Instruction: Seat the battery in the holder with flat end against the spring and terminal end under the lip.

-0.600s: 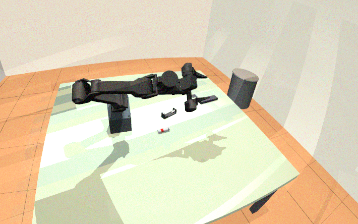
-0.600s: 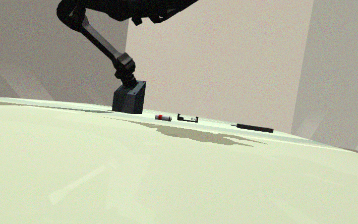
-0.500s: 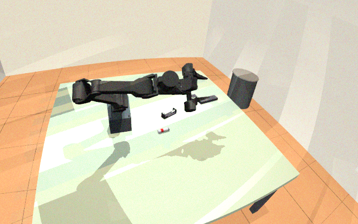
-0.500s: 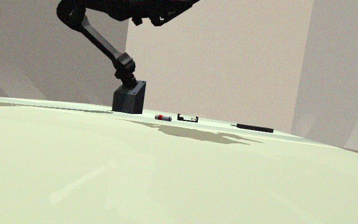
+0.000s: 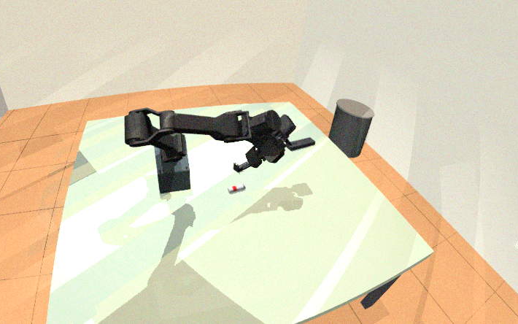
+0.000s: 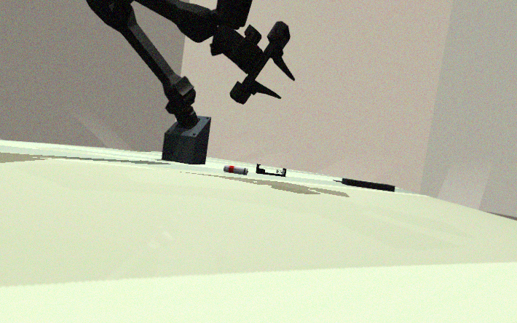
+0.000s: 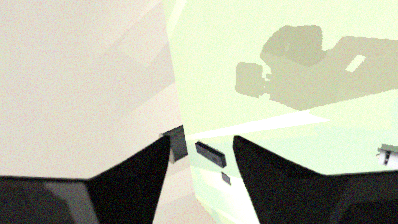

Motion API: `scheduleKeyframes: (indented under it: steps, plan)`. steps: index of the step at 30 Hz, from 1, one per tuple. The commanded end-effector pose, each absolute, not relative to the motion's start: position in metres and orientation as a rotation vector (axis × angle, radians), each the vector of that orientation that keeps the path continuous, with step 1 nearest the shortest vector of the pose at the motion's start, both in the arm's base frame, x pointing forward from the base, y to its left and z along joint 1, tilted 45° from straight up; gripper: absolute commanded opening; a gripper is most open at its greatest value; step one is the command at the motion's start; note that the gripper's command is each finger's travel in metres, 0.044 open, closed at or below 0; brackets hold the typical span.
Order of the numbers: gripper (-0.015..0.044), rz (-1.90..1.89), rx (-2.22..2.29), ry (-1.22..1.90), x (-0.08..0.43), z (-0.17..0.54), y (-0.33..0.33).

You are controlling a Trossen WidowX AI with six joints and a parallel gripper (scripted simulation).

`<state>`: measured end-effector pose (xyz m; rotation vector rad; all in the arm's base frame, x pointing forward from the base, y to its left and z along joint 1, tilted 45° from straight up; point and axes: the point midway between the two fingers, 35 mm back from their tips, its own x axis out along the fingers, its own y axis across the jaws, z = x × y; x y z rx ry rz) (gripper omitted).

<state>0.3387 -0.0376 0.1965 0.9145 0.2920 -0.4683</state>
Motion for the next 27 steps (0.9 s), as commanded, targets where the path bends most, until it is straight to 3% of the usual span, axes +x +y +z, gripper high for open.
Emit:
scheduleKeyframes:
  steps: [1,14,19,27]
  plan:
    - [0.0222,-0.935,1.346,0.281,0.323,0.12,-0.055]
    - [0.0222,-1.611,1.649,-0.253,0.264,0.041,-0.081]
    - [0.0222,-1.711,1.678,-0.514,0.247,0.03,-0.088]
    - [0.0222,-1.717,1.678,-0.539,0.245,0.029,-0.089]
